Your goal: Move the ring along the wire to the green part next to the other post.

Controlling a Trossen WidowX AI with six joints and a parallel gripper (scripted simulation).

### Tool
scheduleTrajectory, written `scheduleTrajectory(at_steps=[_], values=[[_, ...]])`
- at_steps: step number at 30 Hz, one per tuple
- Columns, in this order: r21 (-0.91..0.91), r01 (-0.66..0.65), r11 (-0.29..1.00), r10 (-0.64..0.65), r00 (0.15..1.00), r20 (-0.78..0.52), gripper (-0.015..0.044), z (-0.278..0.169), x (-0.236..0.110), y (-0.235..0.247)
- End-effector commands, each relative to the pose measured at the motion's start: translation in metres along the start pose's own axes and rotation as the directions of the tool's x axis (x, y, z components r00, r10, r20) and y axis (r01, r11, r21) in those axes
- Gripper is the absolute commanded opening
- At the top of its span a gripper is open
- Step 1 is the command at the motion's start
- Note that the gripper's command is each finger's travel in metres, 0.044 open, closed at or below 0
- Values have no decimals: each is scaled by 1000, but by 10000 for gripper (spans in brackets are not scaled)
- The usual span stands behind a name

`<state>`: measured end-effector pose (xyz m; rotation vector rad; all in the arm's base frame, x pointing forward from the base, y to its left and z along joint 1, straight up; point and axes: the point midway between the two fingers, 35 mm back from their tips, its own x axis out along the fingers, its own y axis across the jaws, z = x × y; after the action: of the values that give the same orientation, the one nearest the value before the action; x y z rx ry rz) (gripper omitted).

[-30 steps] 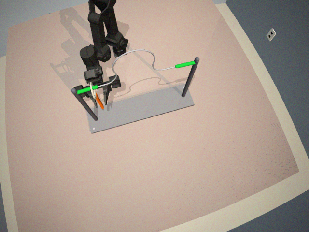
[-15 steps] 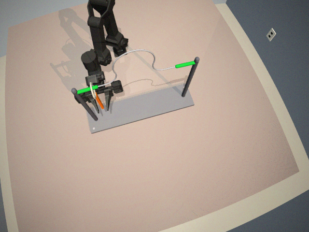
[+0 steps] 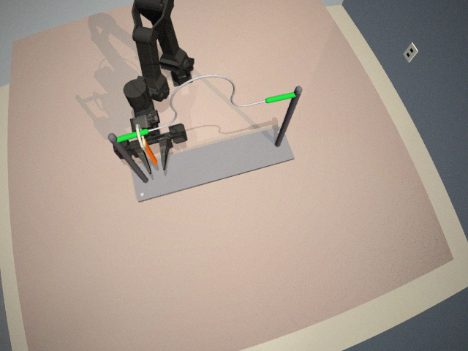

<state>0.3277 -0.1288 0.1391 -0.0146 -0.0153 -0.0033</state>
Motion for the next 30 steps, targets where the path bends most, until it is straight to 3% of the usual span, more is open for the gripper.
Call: scheduleTrajectory(at_steps=[1,3,8,10,16,30], values=[[5,3,1000,-3,1000,-1,160,0,0,-1],[5,3,1000,-3,1000,-1,160,0,0,-1],[0,0,1000,0,1000,0,29,0,0,0],[0,0,1000,0,1000,0,15,0,0,0],[0,0,1000,0,1000,0,-142,0,0,0],[2,5,1000,-5,1000,1,-150,12,0,0]])
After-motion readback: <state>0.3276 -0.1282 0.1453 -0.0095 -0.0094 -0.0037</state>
